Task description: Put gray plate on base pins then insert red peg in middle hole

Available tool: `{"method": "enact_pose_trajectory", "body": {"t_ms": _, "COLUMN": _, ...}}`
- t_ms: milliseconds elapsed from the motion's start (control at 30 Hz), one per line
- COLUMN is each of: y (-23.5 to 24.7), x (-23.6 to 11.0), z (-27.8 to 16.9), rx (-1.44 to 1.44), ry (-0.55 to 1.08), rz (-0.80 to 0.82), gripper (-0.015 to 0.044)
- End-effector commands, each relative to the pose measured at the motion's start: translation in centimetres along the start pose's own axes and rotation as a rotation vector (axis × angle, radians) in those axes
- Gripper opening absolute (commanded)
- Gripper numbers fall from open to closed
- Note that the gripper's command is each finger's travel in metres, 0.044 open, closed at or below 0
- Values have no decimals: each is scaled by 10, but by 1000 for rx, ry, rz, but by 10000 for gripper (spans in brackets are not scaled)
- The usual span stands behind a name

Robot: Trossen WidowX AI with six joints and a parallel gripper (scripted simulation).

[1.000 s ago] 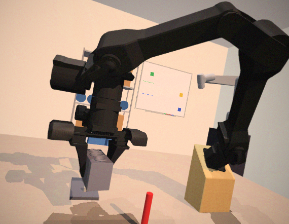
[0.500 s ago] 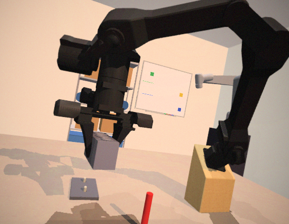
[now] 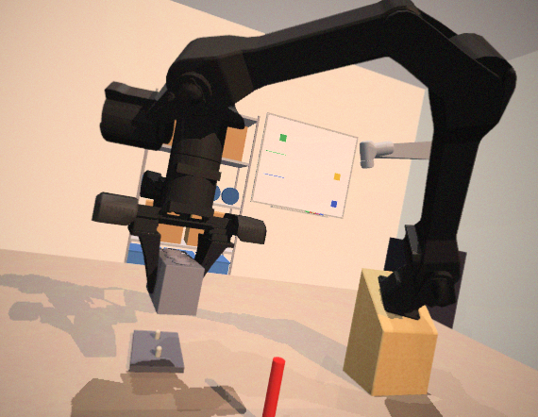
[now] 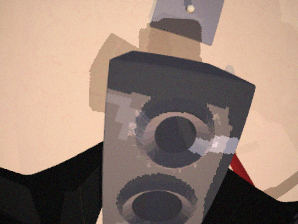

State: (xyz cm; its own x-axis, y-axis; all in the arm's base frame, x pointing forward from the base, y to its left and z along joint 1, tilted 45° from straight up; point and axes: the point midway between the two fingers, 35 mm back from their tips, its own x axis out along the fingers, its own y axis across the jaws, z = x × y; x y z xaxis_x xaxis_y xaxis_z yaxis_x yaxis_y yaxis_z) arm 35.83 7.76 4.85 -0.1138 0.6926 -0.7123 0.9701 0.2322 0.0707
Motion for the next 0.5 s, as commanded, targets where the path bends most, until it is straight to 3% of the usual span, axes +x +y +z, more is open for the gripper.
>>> {"method": "enact_pose_trajectory", "body": {"t_ms": 0, "y": -1, "x": 6, "z": 15, "rx": 14, "ry": -2, "rz": -3, "gripper": 0}}
{"method": "enact_pose_trajectory", "body": {"t_ms": 467, "y": -5, "x": 25, "z": 54, "rx": 50, "ry": -4, "rz": -3, "gripper": 0}}
